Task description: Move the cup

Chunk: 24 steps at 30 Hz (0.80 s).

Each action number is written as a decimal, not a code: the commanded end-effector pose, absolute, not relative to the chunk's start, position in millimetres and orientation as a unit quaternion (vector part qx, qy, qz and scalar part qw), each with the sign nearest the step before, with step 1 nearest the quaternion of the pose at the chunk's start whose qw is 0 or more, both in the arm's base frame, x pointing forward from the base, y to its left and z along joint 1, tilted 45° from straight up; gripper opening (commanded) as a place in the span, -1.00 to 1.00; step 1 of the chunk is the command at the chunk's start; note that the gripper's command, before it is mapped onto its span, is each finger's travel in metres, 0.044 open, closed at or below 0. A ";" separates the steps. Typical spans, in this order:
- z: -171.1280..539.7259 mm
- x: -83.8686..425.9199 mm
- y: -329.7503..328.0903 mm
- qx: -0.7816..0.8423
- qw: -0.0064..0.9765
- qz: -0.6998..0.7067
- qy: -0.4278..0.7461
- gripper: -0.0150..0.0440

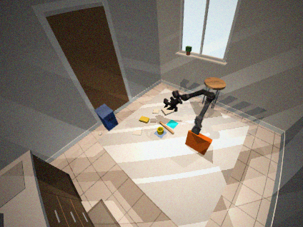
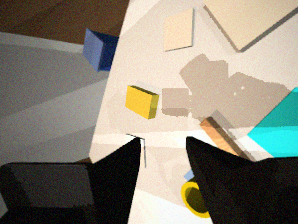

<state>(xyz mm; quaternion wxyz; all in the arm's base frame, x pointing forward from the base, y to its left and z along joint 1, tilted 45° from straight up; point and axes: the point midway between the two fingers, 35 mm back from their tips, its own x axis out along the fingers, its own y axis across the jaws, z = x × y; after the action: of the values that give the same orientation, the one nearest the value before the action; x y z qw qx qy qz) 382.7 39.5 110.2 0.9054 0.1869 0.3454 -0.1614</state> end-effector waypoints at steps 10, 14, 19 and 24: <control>-42.3 350.0 65.0 0.139 0.785 -0.406 0.448 0.07; -80.1 329.7 66.2 0.091 0.764 -0.470 0.433 0.07; -92.1 322.1 65.7 0.071 0.759 -0.490 0.423 0.07; -92.7 322.3 65.1 0.071 0.759 -0.490 0.423 0.07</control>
<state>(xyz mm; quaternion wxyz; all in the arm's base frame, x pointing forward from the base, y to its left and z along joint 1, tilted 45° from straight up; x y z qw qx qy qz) 319.5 65.3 -92.2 0.7580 0.0695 0.4290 -0.4863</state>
